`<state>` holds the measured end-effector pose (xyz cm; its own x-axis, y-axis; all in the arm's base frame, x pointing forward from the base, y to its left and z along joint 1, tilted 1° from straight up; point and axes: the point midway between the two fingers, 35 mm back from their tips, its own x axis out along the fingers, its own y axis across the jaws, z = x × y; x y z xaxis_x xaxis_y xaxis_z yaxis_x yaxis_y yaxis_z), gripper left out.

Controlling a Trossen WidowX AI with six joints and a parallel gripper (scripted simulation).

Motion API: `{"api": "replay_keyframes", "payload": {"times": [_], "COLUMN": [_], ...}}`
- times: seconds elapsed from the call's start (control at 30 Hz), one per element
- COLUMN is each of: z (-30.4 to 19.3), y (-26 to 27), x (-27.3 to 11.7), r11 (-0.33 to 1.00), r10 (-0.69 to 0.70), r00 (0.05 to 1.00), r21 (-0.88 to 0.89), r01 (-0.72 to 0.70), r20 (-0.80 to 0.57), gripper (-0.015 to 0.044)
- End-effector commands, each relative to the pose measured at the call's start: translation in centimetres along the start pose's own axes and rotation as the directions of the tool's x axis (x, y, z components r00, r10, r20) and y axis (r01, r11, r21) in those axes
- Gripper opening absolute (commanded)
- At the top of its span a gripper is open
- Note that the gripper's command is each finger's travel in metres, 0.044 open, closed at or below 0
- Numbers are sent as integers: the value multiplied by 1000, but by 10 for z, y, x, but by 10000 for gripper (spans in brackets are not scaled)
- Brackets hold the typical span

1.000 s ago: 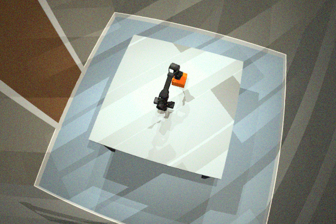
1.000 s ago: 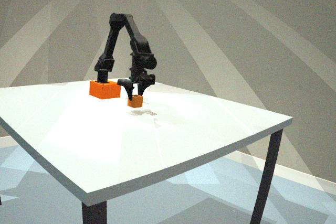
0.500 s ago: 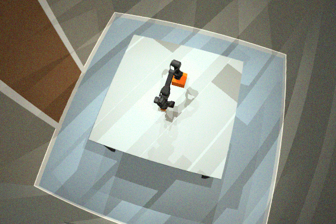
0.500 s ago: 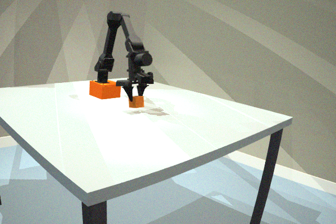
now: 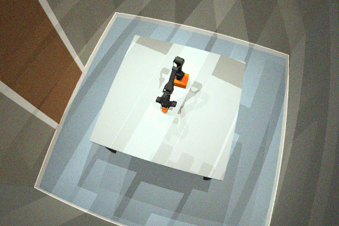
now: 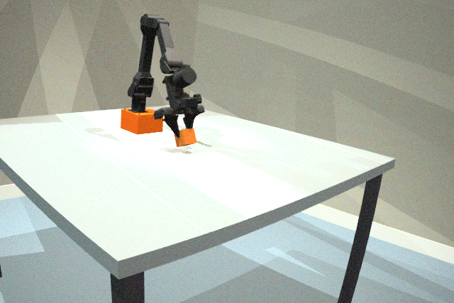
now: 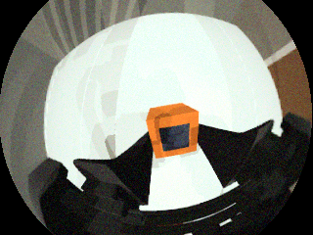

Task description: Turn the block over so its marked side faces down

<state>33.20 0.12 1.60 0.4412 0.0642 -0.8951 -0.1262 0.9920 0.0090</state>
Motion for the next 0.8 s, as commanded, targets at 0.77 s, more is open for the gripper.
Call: {"api": "replay_keyframes", "payload": {"times": [0.77], "z": [-1], "y": [-2], "x": [31], "r11": [1000], "r10": [2], "r00": [951], "r21": [2], "r01": [-3], "r20": [310], "gripper": [0]}}
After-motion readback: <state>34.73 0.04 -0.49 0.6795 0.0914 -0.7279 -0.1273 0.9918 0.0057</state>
